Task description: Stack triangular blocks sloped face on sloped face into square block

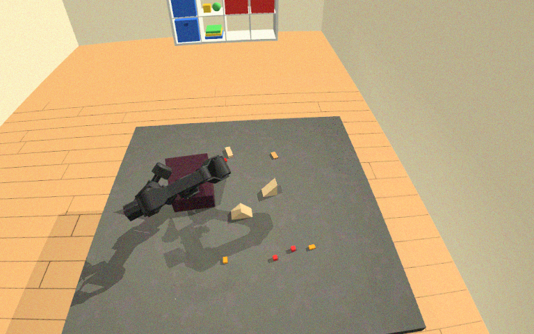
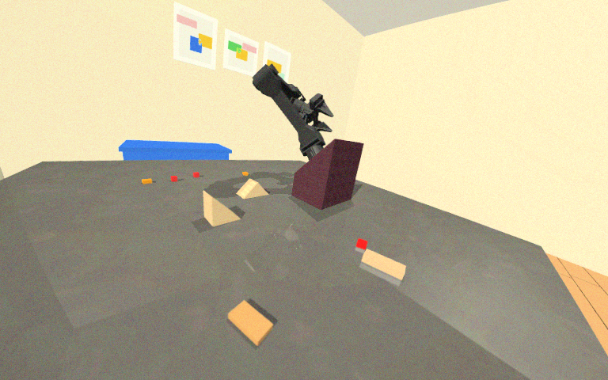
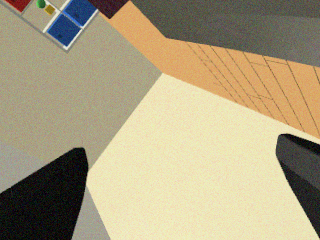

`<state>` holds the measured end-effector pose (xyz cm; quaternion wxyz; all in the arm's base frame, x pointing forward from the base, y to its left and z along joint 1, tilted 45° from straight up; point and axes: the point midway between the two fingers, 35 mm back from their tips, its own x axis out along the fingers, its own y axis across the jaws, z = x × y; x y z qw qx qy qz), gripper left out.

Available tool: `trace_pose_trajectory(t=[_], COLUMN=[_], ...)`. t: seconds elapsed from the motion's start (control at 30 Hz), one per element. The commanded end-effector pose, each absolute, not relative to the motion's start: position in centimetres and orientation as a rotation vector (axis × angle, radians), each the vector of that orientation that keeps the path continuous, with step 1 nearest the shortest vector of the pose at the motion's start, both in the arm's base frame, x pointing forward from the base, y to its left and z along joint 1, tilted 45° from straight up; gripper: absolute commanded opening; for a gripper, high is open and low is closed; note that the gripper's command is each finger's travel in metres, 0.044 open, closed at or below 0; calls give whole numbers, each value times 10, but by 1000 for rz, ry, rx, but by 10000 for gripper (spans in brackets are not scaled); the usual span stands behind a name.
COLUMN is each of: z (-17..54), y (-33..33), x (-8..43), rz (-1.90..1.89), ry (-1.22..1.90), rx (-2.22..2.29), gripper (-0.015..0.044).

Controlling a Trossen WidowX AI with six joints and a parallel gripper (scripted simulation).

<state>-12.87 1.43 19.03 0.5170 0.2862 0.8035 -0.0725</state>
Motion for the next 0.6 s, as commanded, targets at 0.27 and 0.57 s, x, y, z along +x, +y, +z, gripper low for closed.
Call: trace_pose_trajectory(t=[0.27, 0.57], z=[192, 188], y=[-49, -131], x=[-140, -114], rz=[-215, -268], ry=[1991, 2052], rx=[582, 447], gripper=[440, 440])
